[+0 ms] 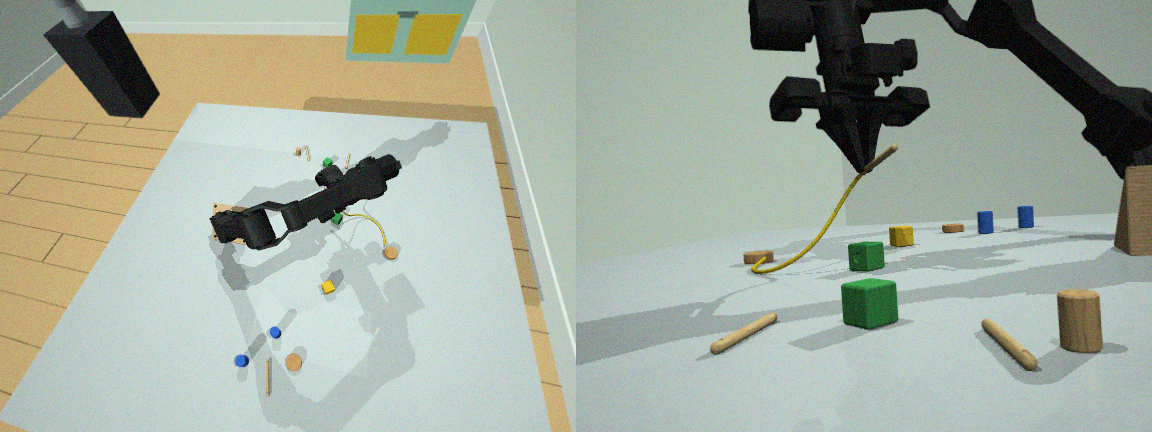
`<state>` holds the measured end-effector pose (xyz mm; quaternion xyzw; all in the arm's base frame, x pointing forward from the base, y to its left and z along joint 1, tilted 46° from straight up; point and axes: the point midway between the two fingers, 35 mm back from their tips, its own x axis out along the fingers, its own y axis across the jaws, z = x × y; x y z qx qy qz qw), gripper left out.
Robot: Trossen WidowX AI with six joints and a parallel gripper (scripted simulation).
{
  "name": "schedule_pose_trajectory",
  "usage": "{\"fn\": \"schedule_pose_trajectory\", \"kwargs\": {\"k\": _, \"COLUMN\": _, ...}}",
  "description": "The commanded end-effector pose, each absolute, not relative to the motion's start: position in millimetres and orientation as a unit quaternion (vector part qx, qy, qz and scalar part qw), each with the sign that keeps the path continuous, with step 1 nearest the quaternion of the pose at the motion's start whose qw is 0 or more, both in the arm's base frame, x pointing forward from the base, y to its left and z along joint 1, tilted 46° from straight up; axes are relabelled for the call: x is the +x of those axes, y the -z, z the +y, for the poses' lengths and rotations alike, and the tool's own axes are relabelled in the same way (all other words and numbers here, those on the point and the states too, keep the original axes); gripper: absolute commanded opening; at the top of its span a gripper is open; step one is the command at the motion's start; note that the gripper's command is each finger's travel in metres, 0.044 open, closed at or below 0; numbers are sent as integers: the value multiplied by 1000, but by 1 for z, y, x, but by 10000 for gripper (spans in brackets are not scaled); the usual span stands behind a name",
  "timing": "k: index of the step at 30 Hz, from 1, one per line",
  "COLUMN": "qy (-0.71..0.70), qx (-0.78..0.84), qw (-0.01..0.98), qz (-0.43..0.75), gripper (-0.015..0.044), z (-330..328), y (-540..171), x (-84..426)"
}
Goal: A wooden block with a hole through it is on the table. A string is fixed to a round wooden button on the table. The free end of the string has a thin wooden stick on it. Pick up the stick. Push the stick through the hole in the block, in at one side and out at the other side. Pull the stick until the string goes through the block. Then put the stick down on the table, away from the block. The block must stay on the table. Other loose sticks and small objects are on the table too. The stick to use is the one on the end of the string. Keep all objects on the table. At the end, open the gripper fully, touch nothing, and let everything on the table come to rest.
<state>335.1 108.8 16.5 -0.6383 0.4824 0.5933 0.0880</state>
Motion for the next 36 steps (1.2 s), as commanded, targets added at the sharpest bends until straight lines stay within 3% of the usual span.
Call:
{"fn": "schedule_pose_trajectory", "kwargs": {"k": 1, "qy": -582, "qx": -641, "qw": 102, "qz": 490, "gripper": 0, "z": 104, "y": -23, "x": 335}}
{"fn": "schedule_pose_trajectory", "kwargs": {"k": 36, "qy": -511, "qx": -643, "qw": 201, "qz": 534, "gripper": 0, "z": 70, "y": -57, "x": 334}}
